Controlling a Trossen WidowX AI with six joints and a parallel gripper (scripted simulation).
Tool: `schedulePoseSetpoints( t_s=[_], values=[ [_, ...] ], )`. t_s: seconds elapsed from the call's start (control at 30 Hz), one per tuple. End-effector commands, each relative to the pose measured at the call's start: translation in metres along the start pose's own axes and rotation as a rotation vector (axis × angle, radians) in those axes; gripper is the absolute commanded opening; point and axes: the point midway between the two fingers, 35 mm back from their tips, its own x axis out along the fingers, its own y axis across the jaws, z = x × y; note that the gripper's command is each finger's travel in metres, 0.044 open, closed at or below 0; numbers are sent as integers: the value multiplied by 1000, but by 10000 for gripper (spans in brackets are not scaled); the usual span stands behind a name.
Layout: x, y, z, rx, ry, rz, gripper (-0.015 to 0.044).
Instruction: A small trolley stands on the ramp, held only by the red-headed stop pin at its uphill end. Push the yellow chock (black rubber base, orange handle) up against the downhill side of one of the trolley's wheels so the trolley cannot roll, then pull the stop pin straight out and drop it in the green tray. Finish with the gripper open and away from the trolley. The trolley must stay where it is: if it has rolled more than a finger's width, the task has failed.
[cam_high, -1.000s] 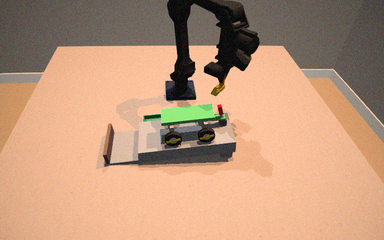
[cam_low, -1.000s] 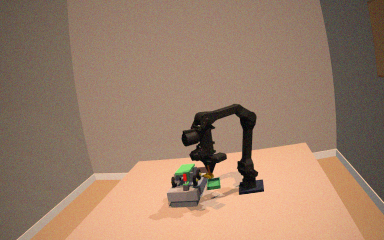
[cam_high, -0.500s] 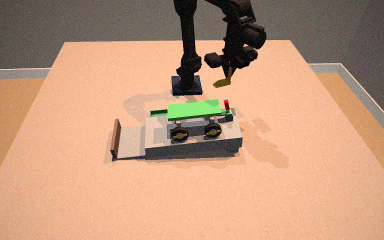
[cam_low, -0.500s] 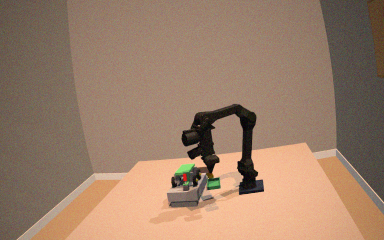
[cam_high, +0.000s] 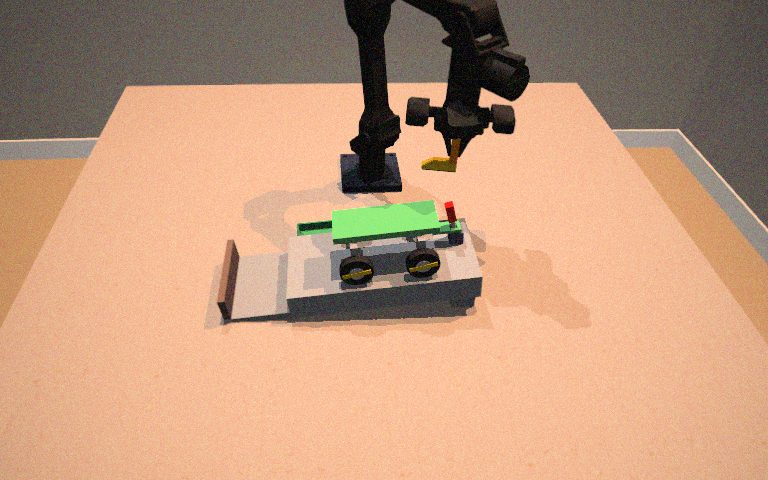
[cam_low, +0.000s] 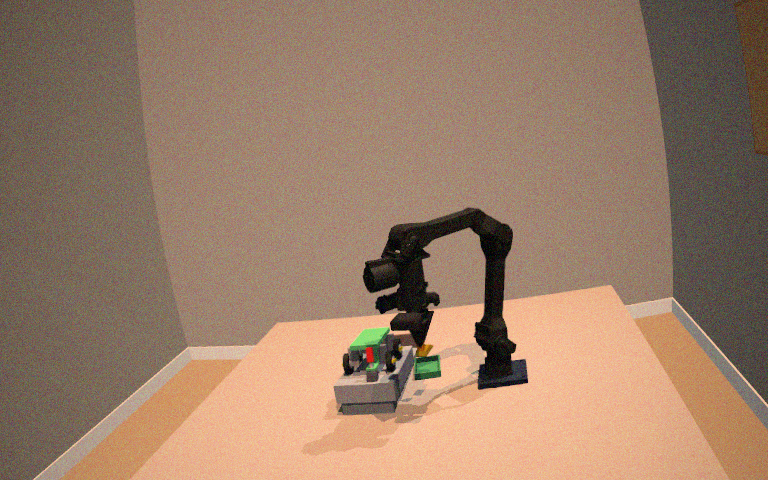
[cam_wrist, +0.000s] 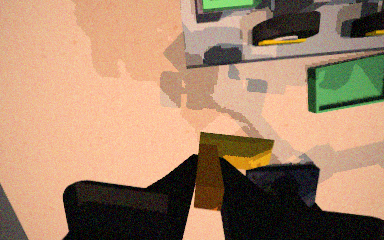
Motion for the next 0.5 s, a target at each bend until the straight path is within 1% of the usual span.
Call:
schedulePoseSetpoints(
  t_s=[0.0,0.47],
  values=[
    [0,0,-1,124,7,2,0],
    [0,0,-1,587,6,2,0]
  ],
)
